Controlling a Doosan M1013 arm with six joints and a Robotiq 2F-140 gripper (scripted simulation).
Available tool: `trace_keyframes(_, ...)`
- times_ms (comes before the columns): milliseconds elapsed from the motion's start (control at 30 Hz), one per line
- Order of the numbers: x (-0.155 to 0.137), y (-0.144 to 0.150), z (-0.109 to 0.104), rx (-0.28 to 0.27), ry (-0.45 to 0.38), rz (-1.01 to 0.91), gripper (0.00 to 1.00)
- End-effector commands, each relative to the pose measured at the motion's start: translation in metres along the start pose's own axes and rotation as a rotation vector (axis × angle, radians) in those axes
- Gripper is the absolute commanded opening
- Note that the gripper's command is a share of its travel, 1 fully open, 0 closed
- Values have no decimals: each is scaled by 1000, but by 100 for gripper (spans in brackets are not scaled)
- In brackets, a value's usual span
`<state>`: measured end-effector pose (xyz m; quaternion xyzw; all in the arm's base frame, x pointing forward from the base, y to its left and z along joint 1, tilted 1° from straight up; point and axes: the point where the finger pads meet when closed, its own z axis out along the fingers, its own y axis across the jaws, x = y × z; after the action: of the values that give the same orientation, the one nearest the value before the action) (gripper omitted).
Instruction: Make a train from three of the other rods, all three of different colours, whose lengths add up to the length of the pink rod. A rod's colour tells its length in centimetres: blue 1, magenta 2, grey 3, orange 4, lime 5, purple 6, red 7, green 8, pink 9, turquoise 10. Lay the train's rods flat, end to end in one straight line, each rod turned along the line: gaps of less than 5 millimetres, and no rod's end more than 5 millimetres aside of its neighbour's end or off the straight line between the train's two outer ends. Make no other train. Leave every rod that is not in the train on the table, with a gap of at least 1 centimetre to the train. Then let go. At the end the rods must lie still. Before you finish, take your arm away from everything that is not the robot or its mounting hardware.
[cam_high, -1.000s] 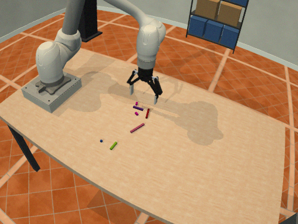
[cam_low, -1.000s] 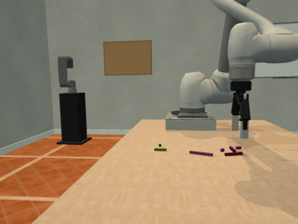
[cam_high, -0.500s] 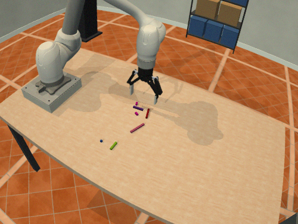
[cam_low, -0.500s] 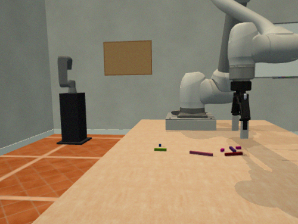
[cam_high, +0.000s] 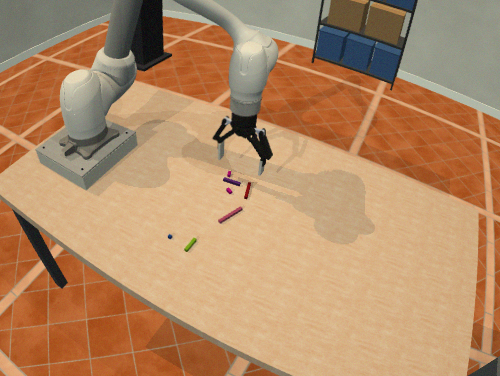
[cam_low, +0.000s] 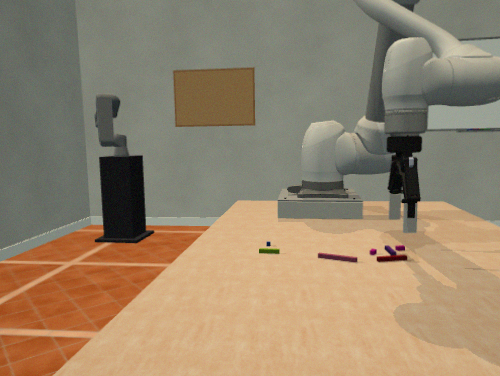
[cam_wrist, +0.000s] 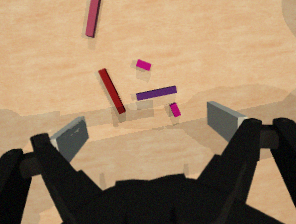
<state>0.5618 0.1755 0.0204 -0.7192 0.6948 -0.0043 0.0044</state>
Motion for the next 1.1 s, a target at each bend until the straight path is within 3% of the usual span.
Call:
trace_keyframes(0,-1,4,1,-1,-2,8,100)
trace_keyframes(433,3,3,1,-1,-2,8,100)
trace_keyframes(533,42,-5,1,-1,-2,8,100)
trace_keyframes(600,42,-5,1,-1,-2,8,100)
trace_keyframes(667,79,-10,1,-1,-2,8,100)
trace_keyframes(1067,213,-7,2,-1,-2,8,100)
